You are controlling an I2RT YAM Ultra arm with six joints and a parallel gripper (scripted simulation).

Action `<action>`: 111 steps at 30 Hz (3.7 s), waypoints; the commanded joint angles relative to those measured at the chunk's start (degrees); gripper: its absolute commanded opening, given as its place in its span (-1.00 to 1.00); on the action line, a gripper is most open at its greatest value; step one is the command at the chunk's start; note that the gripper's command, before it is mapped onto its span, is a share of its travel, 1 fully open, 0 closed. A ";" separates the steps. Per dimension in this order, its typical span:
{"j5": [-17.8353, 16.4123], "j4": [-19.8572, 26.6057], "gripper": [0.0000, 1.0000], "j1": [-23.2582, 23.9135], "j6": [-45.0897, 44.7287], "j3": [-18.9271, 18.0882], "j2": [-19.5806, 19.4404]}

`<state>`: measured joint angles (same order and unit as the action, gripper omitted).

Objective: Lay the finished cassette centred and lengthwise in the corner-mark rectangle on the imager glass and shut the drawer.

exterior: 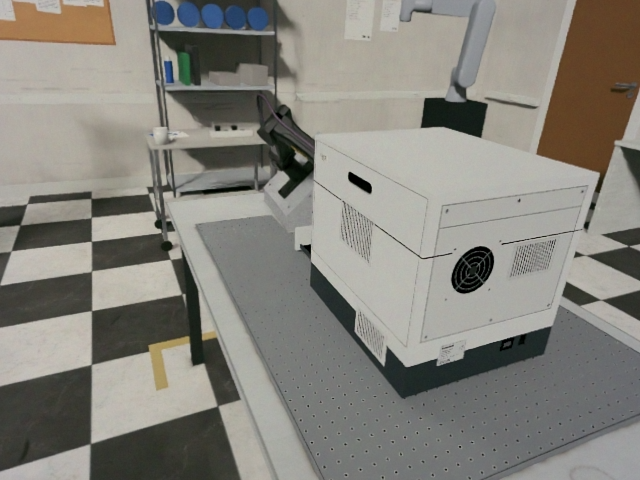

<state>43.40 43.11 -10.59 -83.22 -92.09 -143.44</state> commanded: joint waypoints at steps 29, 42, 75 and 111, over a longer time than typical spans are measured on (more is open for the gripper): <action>-0.53 5.58 0.83 -4.00 3.37 -2.72 3.80; -0.83 8.96 0.83 -5.35 5.20 -4.08 4.56; -1.21 16.12 0.83 -8.08 8.95 -7.55 5.41; -1.21 16.16 0.83 -8.08 8.96 -7.57 5.39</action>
<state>43.22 58.28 -16.95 -74.96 -97.78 -139.55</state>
